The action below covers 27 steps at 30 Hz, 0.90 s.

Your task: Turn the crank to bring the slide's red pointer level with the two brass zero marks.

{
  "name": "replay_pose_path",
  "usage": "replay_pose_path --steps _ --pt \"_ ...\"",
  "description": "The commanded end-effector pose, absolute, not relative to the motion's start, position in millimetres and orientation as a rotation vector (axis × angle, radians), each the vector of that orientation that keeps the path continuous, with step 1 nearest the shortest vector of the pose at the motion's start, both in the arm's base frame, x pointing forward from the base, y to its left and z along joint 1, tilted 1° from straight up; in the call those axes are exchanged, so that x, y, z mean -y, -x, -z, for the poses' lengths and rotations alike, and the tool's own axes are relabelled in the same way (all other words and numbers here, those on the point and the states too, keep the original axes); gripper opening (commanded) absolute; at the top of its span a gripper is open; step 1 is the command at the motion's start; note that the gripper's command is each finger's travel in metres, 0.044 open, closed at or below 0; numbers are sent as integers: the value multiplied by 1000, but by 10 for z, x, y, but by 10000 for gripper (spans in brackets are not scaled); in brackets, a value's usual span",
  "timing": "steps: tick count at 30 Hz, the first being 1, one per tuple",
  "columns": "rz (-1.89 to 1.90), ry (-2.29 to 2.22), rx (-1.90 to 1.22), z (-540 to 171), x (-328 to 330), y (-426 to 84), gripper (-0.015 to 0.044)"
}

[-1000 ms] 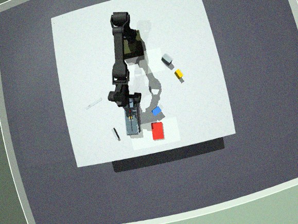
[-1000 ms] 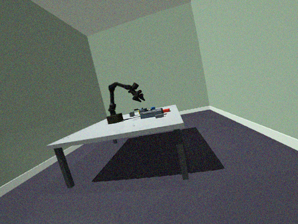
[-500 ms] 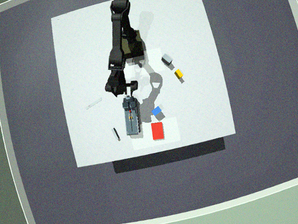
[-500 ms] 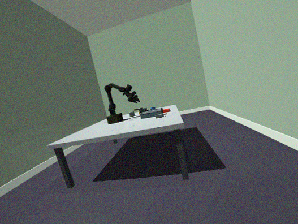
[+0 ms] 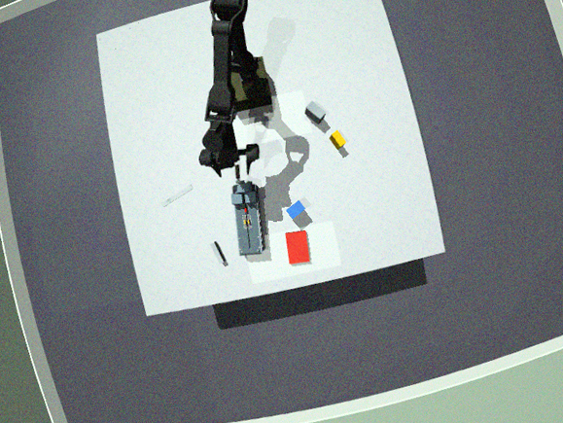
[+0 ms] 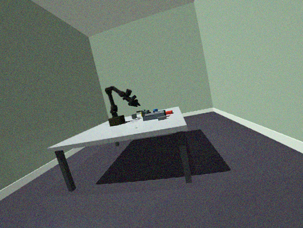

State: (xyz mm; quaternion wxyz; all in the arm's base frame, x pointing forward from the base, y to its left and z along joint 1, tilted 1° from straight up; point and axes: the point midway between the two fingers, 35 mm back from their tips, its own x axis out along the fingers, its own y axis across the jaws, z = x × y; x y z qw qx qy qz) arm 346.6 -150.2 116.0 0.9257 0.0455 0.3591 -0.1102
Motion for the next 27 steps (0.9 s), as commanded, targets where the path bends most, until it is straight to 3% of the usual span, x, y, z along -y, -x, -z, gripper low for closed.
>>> replay_pose_path --steps 1,27 --pt "218 -94 -750 -924 1485 -3435 440" --pt "217 -93 -749 -543 1493 -3460 440"
